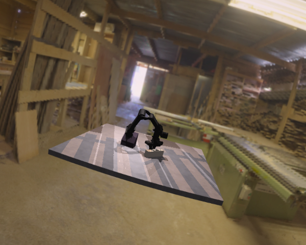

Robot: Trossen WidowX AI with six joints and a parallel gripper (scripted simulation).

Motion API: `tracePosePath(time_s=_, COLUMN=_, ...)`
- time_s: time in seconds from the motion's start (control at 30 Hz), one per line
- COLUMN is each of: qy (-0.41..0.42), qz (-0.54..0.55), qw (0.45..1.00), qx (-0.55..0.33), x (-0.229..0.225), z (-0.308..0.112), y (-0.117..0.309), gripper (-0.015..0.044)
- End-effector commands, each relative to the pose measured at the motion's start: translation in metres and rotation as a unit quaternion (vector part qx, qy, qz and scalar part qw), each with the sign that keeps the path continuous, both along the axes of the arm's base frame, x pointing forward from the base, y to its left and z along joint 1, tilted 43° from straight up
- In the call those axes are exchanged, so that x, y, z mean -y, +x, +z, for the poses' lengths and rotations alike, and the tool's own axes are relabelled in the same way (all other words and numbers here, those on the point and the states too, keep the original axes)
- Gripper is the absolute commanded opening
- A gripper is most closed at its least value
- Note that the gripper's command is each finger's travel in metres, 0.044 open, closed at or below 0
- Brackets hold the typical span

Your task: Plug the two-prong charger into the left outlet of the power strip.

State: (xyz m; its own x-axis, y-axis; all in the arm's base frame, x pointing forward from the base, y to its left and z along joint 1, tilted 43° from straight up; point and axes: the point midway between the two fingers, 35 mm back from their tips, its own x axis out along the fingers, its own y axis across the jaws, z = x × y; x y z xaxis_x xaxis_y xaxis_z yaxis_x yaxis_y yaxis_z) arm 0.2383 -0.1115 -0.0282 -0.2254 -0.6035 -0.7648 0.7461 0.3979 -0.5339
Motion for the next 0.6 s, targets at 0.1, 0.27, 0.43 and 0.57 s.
tracePosePath(time_s=0.1, qy=-0.002, qz=0.003, qw=1.0, qx=-0.001, x=0.0012, z=0.0015, y=0.0012, gripper=0.0)
tracePosePath(time_s=0.27, qy=-0.002, qz=0.003, qw=1.0, qx=-0.001, x=0.0015, z=0.0018, y=0.0014, gripper=0.0)
tracePosePath(time_s=0.43, qy=-0.002, qz=0.003, qw=1.0, qx=-0.001, x=0.0018, z=0.0021, y=0.0016, gripper=0.0)
tracePosePath(time_s=0.57, qy=-0.002, qz=0.003, qw=1.0, qx=-0.001, x=0.0021, z=0.0023, y=0.0018, gripper=0.0)
